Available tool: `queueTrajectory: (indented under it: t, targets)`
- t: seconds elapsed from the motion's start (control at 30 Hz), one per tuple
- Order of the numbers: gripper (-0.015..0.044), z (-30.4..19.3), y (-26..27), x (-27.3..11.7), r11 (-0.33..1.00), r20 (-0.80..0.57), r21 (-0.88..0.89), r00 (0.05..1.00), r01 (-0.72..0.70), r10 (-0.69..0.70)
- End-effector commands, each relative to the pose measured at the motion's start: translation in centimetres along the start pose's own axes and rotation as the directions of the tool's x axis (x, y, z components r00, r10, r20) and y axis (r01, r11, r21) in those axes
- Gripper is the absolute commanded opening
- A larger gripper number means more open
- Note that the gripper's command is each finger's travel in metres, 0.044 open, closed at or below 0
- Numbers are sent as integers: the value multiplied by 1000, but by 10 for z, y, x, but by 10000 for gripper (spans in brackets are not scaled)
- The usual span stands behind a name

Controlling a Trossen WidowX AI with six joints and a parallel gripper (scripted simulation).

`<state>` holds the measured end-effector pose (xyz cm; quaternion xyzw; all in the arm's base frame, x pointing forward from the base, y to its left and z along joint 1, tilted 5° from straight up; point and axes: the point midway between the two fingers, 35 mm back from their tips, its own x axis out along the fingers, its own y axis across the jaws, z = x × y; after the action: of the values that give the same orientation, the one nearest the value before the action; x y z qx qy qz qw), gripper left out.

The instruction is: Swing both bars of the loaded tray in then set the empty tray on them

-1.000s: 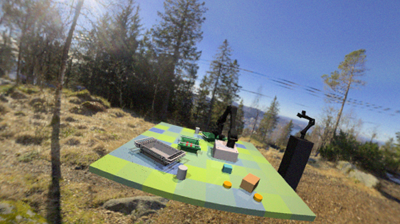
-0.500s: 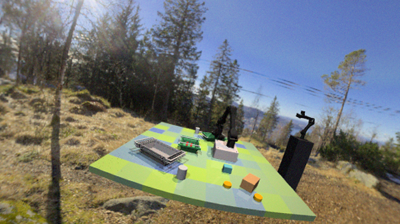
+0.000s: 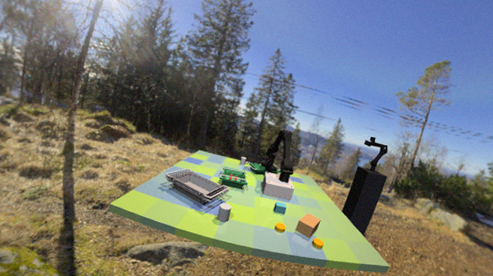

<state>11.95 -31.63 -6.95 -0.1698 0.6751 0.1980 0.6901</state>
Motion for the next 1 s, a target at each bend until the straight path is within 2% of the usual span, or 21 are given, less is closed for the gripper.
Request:
queueTrajectory:
  t: [0.0,0.67,0.77,0.97]
  targets:
    - [155,0,1,1,1000,2,3,1000,-5,5]
    - [21,0,1,-1,1000,2,3,1000,-5,5]
    - [1,0,0,-11,1000,2,3,1000,-5,5]
    - [0,0,-2,-53,1000,2,3,1000,-5,5]
